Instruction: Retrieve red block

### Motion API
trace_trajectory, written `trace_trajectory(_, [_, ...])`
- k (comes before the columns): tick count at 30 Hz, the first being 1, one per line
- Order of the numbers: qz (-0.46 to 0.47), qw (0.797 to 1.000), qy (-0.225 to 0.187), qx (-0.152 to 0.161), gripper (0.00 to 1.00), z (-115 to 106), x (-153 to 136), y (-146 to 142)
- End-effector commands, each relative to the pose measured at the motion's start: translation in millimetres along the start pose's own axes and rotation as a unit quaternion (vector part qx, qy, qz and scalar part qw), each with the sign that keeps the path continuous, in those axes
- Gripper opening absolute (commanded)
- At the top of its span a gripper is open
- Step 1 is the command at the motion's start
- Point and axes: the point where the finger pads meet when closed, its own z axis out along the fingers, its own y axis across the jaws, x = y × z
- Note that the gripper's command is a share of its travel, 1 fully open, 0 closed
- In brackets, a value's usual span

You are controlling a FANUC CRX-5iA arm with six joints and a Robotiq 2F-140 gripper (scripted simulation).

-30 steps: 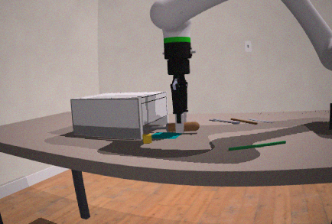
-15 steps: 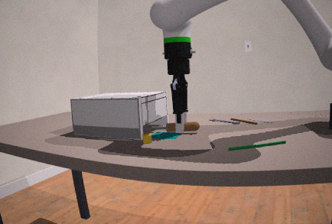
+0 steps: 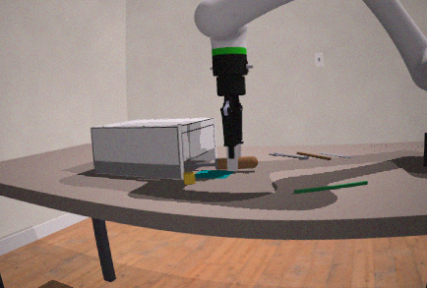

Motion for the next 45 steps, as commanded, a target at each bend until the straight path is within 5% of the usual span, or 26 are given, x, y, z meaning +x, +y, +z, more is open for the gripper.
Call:
trace_trajectory(1, [0.000, 1.000, 0.000, 0.000, 0.00, -0.2, -1.4, 0.0])
trace_trajectory(45, [0.000, 1.000, 0.000, 0.000, 0.00, -0.2, -72.8, 0.0])
